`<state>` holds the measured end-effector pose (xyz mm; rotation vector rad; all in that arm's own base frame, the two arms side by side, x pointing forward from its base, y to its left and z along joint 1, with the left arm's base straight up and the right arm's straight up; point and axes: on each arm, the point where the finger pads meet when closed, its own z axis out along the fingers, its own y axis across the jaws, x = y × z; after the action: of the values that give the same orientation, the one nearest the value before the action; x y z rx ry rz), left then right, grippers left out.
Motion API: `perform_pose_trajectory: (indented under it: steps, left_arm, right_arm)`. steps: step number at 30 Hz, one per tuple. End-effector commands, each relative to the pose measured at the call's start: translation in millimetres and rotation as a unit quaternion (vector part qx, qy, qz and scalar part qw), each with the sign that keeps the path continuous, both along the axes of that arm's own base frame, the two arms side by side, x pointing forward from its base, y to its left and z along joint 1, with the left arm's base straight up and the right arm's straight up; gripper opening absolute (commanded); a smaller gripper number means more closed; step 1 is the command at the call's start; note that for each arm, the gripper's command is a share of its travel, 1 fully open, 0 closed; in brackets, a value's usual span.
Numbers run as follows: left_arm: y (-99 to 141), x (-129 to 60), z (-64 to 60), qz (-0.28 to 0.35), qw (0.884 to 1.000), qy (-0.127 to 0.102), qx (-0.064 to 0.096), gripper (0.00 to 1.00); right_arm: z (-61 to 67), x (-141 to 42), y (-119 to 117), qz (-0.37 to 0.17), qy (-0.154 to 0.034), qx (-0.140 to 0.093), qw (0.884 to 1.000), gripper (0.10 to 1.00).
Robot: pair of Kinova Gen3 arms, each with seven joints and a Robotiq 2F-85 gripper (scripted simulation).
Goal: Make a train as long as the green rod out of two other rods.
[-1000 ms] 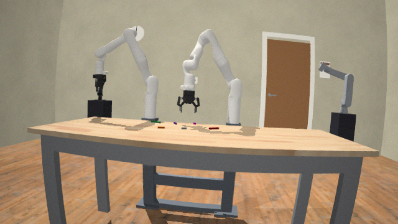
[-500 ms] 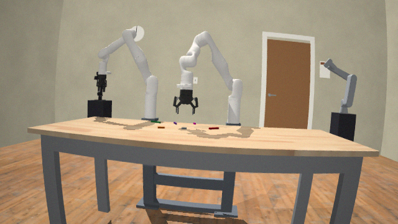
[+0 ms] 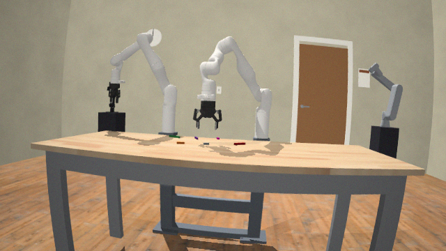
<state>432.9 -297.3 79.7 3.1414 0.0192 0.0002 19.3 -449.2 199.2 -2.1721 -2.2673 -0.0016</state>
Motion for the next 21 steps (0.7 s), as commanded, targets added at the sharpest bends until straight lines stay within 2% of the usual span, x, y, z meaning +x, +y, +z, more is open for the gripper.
perform_pose_trajectory:
  steps: [1, 2, 4, 8, 19, 21]
  left_arm:
    - [-3.7, -9.1, 1.3, 0.0, 1.0, -0.001, -0.001, 1.0]
    - [-5.8, -15.9, 1.4, 0.001, 1.0, -0.002, -0.001, 1.0]
    - [-5.8, -15.9, 1.4, 0.001, 1.0, -0.002, -0.001, 1.0]
    - [-16.6, -61.2, 2.0, 0.002, 1.0, -0.002, -0.002, 1.0]
    - [-20.6, -151.7, 1.7, 0.002, 1.0, -0.002, -0.003, 1.0]
    - [-20.6, -151.7, 1.7, 0.002, 1.0, -0.002, -0.003, 1.0]
  right_arm:
    - [0.8, 0.0, -0.4, 0.0, 0.0, -0.001, 1.0, 1.0]
    - [0.8, 0.0, -0.4, 0.0, 0.0, -0.001, 1.0, 1.0]
    - [0.8, 0.0, -0.4, 0.0, 0.0, -0.001, 1.0, 1.0]
    - [0.8, 0.0, -0.4, 0.0, 0.0, -0.001, 1.0, 1.0]
    - [0.8, 0.0, -0.4, 0.0, 0.0, -0.001, 1.0, 1.0]
    - [0.8, 0.0, -0.4, 0.0, 0.0, -0.001, 1.0, 1.0]
